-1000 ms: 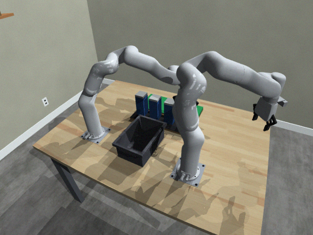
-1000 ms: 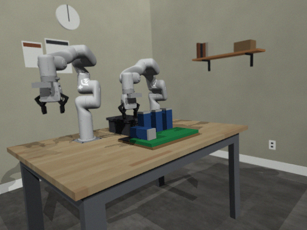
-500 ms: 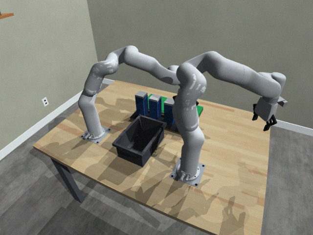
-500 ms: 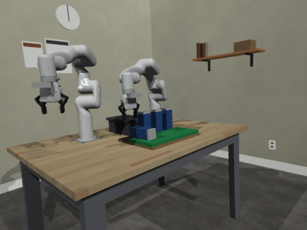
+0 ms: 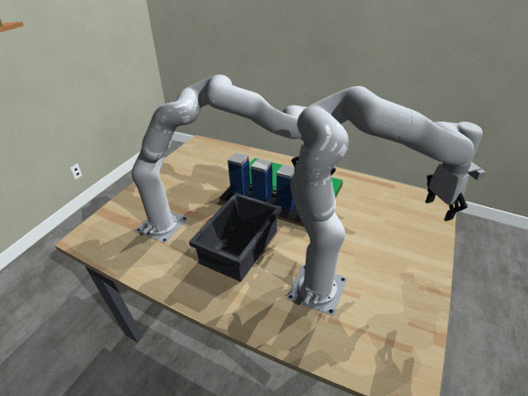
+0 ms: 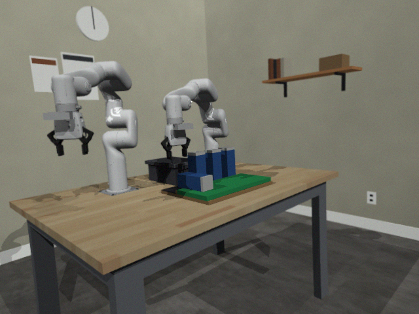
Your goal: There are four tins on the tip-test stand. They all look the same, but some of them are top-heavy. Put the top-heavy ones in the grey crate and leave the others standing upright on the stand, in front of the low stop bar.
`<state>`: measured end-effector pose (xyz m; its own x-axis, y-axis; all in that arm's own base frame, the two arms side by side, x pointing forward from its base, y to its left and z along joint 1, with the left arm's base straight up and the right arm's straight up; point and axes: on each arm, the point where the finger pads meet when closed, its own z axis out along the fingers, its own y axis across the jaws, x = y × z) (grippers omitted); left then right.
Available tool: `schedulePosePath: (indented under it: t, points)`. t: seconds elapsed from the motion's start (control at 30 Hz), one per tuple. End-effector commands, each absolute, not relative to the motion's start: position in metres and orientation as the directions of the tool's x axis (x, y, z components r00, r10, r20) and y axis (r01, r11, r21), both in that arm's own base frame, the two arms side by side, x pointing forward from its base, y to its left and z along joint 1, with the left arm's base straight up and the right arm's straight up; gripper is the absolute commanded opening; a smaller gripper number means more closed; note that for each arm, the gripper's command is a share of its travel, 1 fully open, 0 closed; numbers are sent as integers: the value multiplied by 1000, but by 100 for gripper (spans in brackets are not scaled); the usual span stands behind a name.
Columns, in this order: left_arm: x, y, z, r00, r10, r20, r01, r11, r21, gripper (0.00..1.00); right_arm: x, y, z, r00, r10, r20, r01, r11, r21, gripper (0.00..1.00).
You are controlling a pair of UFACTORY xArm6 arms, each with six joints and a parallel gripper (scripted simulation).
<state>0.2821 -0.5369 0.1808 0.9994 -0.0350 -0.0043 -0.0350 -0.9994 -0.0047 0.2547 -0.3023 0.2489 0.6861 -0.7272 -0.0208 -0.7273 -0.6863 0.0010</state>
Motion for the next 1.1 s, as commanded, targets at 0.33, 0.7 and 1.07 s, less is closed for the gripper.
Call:
schedulePosePath:
  t: [0.33,0.7,1.07]
  points:
    - [282,-538,223,999,-36,-1,-36,-999,1,100,255,-303,250,686,-727,-17,-727,-686,1,100]
    - [282,-538,248,999,-36,-1,-36,-999,1,100,255,-303,250,686,-727,-17,-727,-686,1,100]
    - [282,-539,245,999,-36,0,-36,-999,3,0,255,-303,250,686,-727,-17,-727,-686,1,100]
